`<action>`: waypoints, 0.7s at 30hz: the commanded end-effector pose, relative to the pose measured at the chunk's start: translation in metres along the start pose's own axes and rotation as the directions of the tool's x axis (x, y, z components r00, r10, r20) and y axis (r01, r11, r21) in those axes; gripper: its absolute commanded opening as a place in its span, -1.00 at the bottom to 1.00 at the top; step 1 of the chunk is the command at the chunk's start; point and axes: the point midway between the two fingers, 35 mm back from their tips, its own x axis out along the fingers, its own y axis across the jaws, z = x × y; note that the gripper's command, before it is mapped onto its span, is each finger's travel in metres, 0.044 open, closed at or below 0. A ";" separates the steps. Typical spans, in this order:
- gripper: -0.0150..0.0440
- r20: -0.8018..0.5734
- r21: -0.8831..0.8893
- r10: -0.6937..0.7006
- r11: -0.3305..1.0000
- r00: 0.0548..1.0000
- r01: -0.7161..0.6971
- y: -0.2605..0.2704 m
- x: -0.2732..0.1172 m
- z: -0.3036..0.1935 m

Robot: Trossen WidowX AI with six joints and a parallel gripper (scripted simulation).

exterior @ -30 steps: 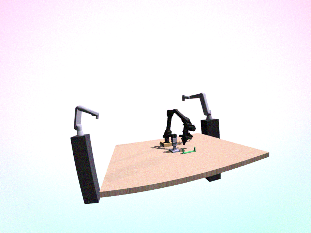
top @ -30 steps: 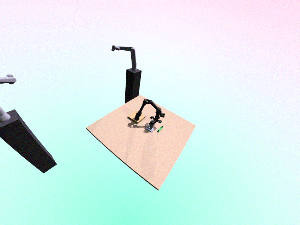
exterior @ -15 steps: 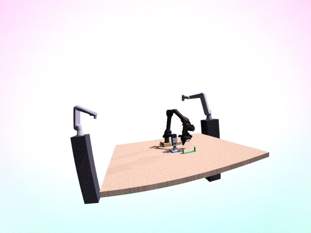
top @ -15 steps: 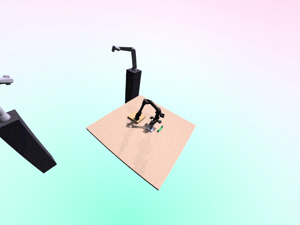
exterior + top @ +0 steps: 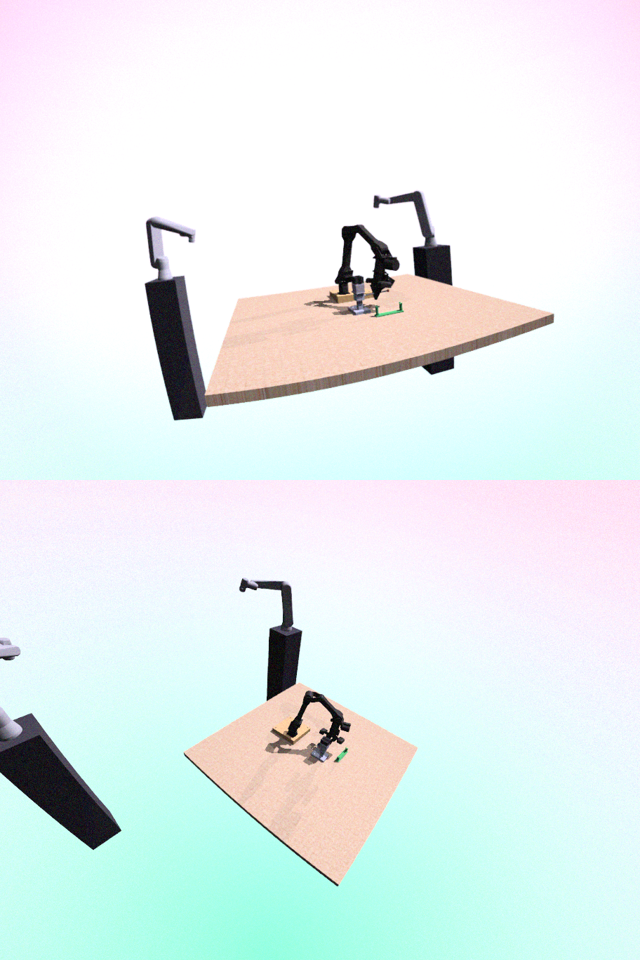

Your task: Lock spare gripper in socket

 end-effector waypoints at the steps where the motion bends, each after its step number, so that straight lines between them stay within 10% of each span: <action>1: -0.49 -0.005 -0.003 -0.001 1.000 1.000 0.001 0.000 0.001 -0.003; 21: -0.49 -0.004 -0.003 0.001 1.000 1.000 -0.001 -0.001 0.003 -0.012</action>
